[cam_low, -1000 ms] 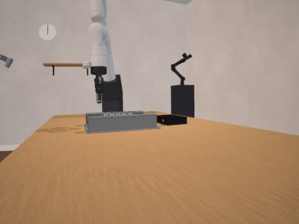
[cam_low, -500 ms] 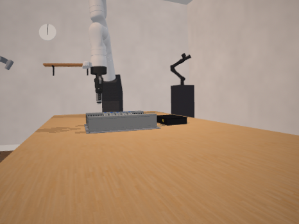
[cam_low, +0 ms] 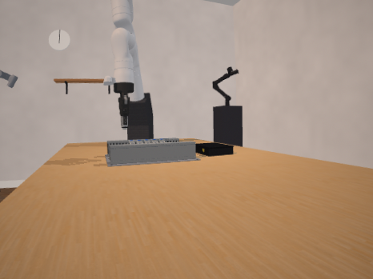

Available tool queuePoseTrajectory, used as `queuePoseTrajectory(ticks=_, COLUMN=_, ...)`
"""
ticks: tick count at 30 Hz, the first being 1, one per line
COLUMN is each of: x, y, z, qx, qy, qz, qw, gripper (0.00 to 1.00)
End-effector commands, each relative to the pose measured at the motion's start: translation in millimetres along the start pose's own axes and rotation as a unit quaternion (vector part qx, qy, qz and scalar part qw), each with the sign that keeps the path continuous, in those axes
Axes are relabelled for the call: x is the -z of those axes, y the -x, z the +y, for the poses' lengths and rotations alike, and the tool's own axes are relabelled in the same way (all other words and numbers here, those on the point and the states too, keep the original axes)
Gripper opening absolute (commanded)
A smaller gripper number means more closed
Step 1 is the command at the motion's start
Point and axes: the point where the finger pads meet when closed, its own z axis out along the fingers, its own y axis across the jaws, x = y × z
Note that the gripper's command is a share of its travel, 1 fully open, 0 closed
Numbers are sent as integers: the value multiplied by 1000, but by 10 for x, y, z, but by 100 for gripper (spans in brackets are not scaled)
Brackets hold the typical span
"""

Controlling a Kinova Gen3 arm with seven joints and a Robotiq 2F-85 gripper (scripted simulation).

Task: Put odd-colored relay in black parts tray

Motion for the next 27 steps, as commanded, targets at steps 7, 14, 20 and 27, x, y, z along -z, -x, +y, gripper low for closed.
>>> queuePoseTrajectory(ticks=7, x=15, y=43, z=4, qx=-2, qy=0, qz=2, qw=1000, gripper=0)
queuePoseTrajectory(ticks=14, x=14, y=131, z=5, qx=-2, qy=0, qz=2, qw=1000, gripper=0)
queuePoseTrajectory(ticks=20, x=14, y=219, z=6, qx=-2, qy=0, qz=2, qw=1000, gripper=0)
queuePoseTrajectory(ticks=27, x=14, y=352, z=8, qx=-2, qy=0, qz=2, qw=1000, gripper=0)
